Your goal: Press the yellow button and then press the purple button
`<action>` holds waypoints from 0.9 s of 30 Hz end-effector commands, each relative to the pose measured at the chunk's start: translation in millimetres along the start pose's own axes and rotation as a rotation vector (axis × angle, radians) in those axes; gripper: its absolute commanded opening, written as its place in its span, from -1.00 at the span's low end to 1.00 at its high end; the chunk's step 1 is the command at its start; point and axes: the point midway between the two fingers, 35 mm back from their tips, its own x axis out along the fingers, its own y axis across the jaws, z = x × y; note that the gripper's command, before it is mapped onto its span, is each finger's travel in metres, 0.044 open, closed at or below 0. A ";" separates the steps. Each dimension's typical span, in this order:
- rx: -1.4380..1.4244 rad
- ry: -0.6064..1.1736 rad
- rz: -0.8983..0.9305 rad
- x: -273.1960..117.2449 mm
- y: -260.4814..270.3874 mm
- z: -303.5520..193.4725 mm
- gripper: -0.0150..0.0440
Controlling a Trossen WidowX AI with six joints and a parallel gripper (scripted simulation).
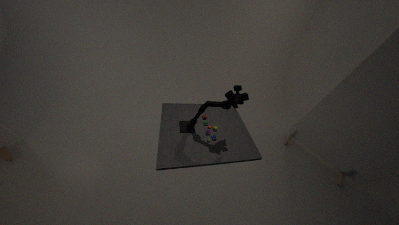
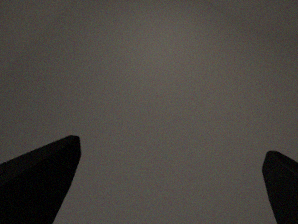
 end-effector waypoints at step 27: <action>-0.031 0.191 -1.195 -26.8 -317.3 -152.8 0.86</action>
